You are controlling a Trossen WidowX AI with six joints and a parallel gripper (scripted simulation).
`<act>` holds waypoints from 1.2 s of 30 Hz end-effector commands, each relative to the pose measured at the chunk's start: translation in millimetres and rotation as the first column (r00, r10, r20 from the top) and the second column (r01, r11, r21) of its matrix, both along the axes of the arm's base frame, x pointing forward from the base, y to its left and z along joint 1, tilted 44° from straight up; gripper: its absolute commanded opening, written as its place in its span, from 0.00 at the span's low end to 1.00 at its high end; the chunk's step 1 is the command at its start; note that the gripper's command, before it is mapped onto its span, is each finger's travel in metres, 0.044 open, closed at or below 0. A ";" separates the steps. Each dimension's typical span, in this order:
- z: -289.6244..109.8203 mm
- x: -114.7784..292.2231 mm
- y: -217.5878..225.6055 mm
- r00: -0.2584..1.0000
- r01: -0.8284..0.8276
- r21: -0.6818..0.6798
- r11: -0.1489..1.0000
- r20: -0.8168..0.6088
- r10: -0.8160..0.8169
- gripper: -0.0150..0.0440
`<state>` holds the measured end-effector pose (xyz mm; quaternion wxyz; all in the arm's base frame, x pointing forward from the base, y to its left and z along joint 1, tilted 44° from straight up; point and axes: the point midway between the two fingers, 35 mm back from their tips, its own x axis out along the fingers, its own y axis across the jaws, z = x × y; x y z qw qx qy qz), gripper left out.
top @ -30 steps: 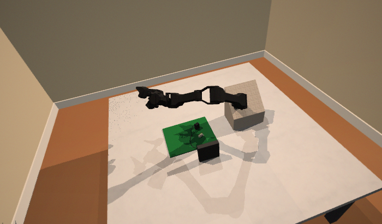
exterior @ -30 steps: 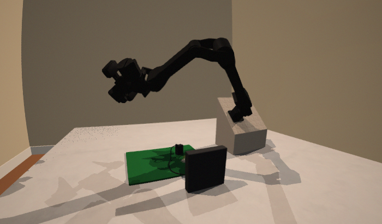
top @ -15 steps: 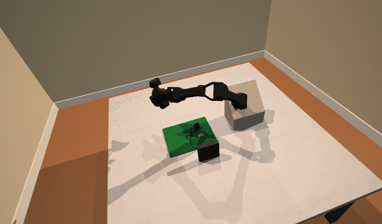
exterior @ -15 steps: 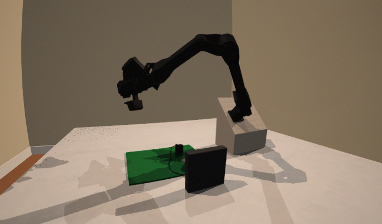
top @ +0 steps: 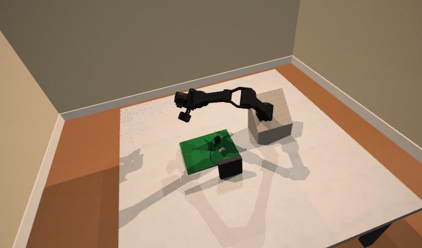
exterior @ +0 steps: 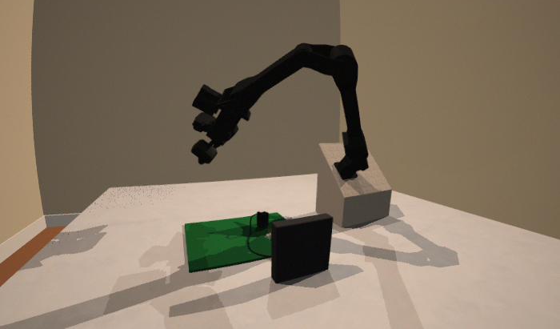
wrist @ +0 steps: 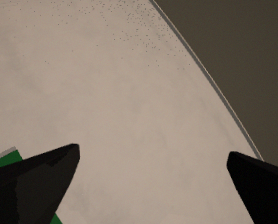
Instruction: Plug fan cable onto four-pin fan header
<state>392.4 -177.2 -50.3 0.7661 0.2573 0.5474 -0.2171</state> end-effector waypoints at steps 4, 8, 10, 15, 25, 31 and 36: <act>10.6 -79.1 59.3 0.584 0.811 0.336 0.478 -0.499 -0.640 1.00; 21.4 -96.6 74.5 0.321 0.947 0.250 0.204 -0.664 -0.675 1.00; 27.9 -104.9 82.1 0.172 0.983 0.176 0.062 -0.732 -0.659 1.00; 47.3 -123.4 100.5 -0.218 0.960 -0.086 -0.267 -0.829 -0.515 1.00; 59.0 -131.6 109.4 -0.413 0.880 -0.251 -0.404 -0.823 -0.390 1.00; 59.0 -131.6 109.4 -0.413 0.880 -0.251 -0.404 -0.823 -0.390 1.00; 46.2 -128.4 119.6 -0.414 0.879 -0.250 -0.405 -0.822 -0.391 1.00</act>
